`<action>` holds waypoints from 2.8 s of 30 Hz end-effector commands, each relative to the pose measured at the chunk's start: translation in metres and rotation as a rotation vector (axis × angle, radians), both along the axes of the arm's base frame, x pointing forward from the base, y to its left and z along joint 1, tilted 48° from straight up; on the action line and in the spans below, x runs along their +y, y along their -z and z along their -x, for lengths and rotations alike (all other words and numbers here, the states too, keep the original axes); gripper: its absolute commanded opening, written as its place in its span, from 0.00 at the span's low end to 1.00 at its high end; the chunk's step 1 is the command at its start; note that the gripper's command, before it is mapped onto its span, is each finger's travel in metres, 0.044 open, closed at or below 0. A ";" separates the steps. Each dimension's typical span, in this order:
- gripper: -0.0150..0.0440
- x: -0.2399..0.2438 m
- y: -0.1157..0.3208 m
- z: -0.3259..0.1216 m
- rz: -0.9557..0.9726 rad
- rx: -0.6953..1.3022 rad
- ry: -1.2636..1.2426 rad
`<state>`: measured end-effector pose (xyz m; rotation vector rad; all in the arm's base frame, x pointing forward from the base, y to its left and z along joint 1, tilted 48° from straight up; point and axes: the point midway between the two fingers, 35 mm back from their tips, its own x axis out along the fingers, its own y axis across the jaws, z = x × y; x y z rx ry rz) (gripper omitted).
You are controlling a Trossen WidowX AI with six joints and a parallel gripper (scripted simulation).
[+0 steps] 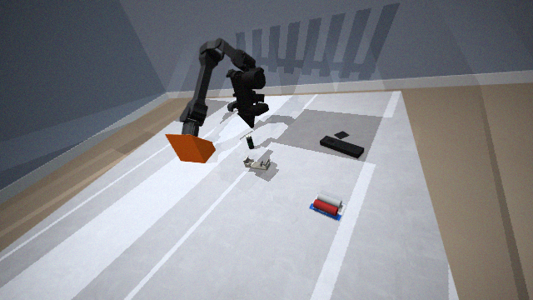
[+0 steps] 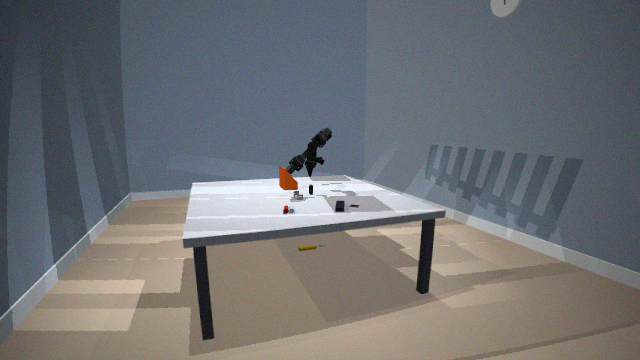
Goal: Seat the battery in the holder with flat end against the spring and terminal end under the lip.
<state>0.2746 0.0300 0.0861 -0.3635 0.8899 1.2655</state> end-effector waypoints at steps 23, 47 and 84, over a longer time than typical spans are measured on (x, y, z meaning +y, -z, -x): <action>0.25 0.064 0.050 0.013 -0.100 0.034 -0.051; 0.25 0.073 0.038 0.048 -0.100 0.037 -0.051; 0.25 0.018 -0.020 0.068 -0.097 0.040 -0.051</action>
